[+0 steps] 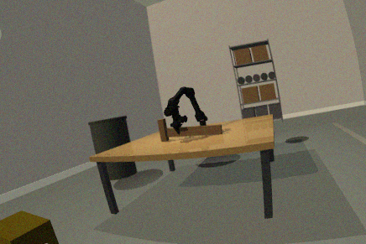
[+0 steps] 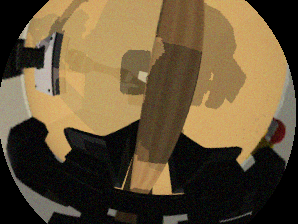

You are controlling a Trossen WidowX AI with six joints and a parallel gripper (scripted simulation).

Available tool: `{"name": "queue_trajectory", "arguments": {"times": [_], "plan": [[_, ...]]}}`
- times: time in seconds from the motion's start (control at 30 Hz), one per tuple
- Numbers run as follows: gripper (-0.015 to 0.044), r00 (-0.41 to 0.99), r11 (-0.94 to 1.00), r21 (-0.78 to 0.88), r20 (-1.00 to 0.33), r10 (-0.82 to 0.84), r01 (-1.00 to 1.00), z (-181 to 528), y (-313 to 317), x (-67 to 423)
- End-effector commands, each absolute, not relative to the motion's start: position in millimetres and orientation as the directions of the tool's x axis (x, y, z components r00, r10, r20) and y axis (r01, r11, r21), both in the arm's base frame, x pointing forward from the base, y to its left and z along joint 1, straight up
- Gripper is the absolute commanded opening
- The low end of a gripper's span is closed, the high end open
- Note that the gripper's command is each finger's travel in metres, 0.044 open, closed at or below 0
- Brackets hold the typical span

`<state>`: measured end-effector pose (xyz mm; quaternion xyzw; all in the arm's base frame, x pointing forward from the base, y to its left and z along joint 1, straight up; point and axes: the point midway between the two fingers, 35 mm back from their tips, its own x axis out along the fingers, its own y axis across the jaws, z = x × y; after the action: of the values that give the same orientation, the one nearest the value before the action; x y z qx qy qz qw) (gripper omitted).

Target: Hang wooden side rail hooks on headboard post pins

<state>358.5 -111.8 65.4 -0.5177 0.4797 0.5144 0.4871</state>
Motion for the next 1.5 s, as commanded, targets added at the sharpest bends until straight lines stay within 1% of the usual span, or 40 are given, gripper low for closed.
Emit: {"name": "queue_trajectory", "arguments": {"times": [0.0,1.47], "plan": [[0.0000,0.028,-0.071,-0.028,-1.000,-0.004,-0.997,71.6,-113.8,361.4],[0.0000,0.028,-0.071,-0.028,-1.000,-0.004,-0.997,71.9,-118.3,359.3]]}}
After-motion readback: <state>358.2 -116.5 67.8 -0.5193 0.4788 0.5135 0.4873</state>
